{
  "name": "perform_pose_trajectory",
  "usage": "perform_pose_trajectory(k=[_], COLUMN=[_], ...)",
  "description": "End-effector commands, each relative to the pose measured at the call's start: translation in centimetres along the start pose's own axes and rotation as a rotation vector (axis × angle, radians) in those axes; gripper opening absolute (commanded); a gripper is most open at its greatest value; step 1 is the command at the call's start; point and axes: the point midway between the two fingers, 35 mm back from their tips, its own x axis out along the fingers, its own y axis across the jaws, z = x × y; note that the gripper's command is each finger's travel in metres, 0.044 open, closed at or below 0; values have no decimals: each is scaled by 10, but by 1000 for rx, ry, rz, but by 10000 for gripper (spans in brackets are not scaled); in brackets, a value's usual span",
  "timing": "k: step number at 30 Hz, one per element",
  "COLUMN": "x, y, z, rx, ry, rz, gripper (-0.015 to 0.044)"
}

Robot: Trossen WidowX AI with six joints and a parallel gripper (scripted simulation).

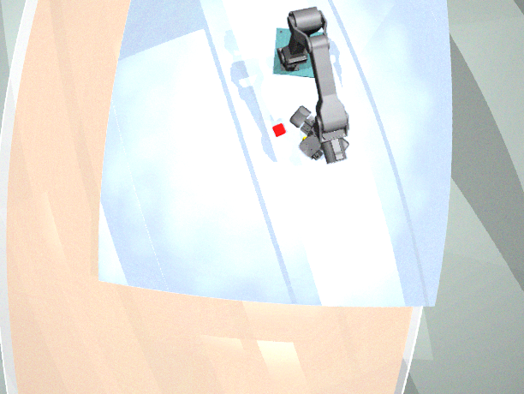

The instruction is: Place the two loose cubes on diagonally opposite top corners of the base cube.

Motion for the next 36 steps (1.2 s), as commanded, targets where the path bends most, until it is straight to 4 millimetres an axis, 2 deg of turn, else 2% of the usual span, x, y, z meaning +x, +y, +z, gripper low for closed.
perform_pose_trajectory(k=[1,3,8,25,26,28,36], x=[0,0,0,-30,-28,-30,-41], y=[0,0,0,0,0,-5,-34], z=[1,1,1,0,1,4,23], rx=[4,4,4,0,-7,-58,-371], ry=[-2,-2,-2,0,-2,-2,-4], rz=[0,0,0,0,2,2,-2], gripper=[158,205,205,205,231,265,265])
